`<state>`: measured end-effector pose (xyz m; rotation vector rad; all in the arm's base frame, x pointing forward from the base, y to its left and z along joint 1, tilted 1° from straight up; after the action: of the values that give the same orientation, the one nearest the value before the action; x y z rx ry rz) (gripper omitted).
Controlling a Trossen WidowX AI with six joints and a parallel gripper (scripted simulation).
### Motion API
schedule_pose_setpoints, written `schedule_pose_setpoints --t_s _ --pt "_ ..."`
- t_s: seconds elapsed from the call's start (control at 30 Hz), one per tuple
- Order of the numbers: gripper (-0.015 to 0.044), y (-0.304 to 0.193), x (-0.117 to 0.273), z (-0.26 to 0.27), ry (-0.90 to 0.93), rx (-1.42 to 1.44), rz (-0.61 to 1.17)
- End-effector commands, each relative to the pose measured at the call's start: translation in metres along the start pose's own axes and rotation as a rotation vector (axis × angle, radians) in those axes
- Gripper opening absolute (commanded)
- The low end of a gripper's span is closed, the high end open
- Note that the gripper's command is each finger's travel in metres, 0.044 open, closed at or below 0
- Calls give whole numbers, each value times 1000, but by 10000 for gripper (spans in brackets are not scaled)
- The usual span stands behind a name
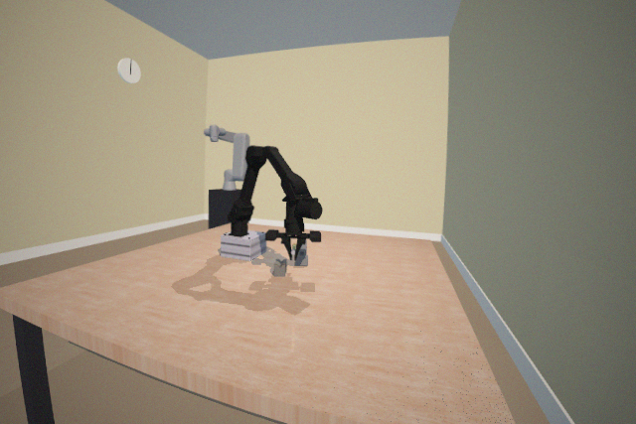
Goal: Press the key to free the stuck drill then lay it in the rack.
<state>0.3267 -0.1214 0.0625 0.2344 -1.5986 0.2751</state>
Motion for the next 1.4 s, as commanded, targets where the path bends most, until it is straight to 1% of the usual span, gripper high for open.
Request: schedule_pose_setpoints --t_s 0.0,0.87,1.37 --pt "0 -2 -1 8 1 2 -5" --pt "0 -9 -8 50 5 2 -5" --pt "0 -9 -28 47 4 2 -5"
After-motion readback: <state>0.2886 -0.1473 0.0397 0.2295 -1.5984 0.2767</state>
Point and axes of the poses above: the point midway between the two fingers, 35 mm back from their tips, its own x axis back along the fingers, its own z axis across the jaws, y = z × x, the point moved 4 cm from there along x, back along the fingers, and after that the axes turned 5 degrees about -x, right-handed, at the moved point
